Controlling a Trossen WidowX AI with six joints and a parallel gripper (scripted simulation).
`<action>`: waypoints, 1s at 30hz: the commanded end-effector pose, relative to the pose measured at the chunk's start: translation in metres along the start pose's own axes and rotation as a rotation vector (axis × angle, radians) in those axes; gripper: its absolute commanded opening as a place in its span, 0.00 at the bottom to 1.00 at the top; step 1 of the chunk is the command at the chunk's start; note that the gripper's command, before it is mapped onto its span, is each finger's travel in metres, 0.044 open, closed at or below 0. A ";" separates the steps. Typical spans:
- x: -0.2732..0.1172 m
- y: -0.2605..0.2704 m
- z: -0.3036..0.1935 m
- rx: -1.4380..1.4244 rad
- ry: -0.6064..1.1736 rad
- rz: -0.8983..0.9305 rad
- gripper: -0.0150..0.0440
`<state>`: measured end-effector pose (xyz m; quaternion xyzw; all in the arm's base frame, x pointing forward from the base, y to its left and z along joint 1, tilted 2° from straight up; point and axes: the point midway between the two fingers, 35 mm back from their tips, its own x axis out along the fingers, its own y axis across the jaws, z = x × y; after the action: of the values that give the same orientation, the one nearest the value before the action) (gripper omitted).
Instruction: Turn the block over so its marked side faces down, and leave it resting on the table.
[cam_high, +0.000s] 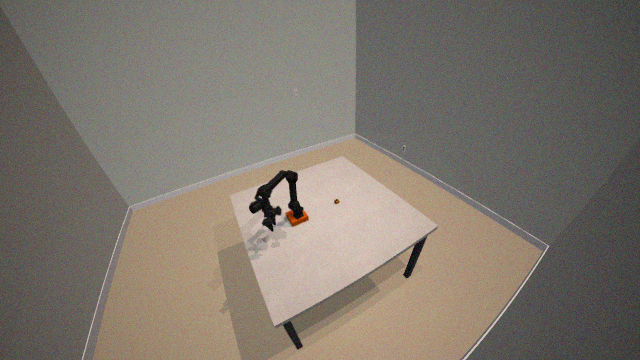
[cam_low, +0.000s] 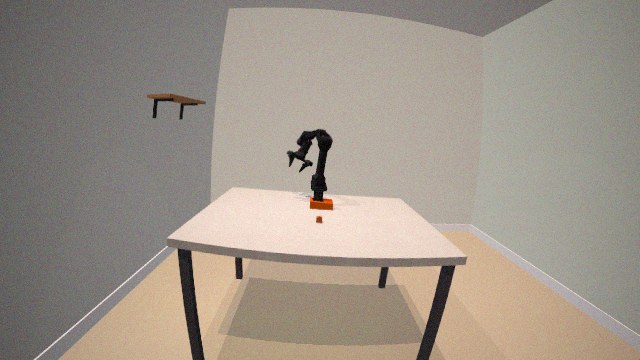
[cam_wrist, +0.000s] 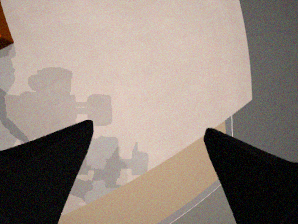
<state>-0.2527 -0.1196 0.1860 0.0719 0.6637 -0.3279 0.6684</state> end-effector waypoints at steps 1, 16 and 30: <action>0.001 -0.001 0.002 -0.002 -0.002 0.001 0.98; 0.051 -0.044 0.181 -0.119 -0.157 0.162 1.00; 0.071 0.031 0.363 -0.206 -0.151 0.351 1.00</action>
<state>0.0118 -0.3121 0.1547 0.0847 0.6125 -0.1617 0.7691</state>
